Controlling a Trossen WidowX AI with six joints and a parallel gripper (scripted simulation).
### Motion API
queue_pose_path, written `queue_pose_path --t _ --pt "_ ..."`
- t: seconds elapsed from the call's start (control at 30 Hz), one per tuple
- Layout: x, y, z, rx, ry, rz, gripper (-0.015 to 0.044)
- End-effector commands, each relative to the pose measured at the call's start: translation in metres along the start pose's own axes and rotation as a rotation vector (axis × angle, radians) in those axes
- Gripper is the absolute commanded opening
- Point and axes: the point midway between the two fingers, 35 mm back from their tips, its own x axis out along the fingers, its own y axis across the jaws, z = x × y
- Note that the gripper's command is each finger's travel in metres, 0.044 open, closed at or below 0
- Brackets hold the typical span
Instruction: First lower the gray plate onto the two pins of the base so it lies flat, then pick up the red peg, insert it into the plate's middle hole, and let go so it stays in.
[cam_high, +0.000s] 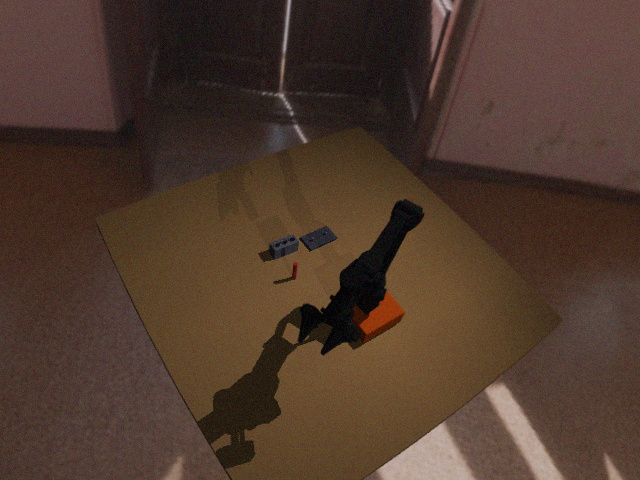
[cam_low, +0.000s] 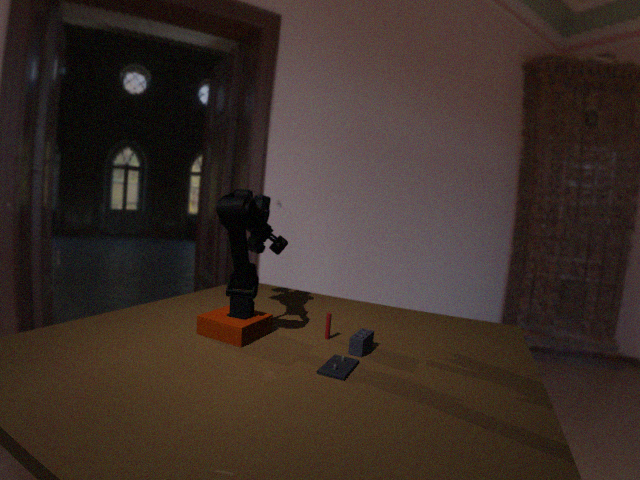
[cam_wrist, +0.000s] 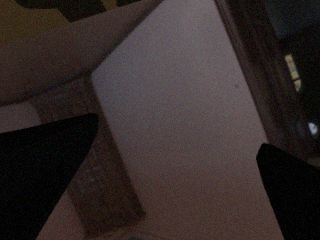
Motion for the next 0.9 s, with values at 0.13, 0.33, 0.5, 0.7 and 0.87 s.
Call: queue_pose_path --t 0.13,0.33,0.5,0.7,0.87 --pt "0.01 0.105 -0.055 0.385 0.027 0.391 0.044" --pt "-0.019 0.202 -0.092 0.722 0.131 0.689 0.044" --pt "-0.064 0.276 -0.107 1.016 0.252 0.904 0.044" --pt "-0.12 0.337 -0.108 1.313 0.393 1.089 0.044" --pt "-0.186 0.382 -0.095 1.671 0.528 1.268 0.044"
